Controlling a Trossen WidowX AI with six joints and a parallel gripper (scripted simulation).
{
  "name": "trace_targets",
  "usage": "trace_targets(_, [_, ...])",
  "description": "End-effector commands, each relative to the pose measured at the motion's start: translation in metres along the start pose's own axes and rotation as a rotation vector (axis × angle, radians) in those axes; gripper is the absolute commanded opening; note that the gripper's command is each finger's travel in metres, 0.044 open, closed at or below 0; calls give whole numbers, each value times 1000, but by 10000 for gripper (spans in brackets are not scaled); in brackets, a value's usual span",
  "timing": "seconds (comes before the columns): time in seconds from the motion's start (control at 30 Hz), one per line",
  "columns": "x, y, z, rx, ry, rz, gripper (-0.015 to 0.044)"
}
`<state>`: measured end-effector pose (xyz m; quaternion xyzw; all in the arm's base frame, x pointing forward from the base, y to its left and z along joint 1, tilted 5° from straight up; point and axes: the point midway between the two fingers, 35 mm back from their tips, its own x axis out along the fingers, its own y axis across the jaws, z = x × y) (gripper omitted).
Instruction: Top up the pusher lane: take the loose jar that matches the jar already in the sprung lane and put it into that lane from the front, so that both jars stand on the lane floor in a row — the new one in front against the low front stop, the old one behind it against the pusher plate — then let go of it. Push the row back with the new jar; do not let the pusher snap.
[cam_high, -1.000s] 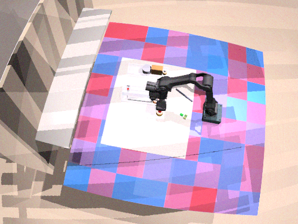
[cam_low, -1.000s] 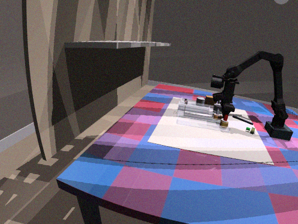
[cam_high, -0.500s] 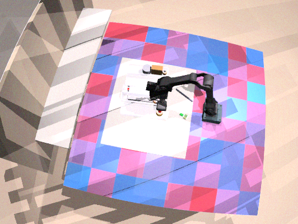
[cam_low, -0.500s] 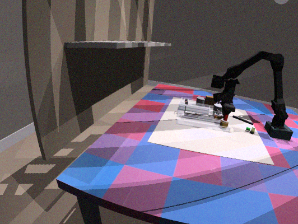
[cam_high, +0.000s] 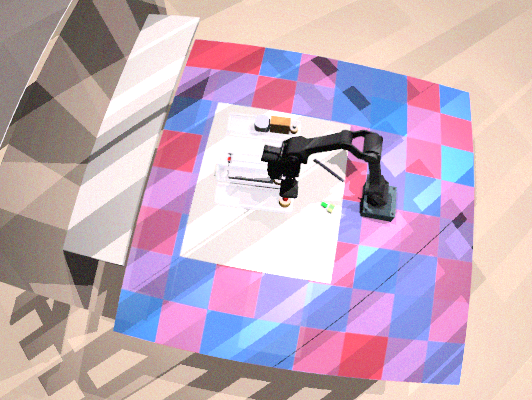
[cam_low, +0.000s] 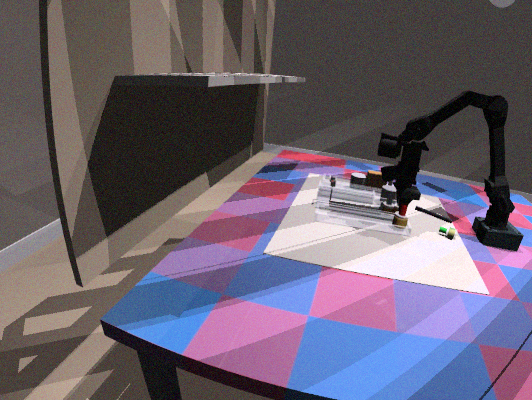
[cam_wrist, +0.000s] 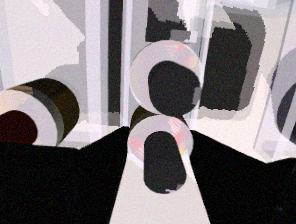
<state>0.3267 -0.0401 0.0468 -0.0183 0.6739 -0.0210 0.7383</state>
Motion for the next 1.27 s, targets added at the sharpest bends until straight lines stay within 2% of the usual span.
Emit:
trace_targets(0.0, [0, 0, 0, -2, 0, 1, 79])
trace_targets(0.27, [0, 0, 0, -2, 0, 1, 276])
trace_targets(0.57, [-19, 0, 0, -2, 0, 1, 276])
trace_targets(0.83, [-20, 0, -2, -2, 0, 1, 276])
trace_targets(1.23, [-22, -1, -40, -3, 3, 1, 276])
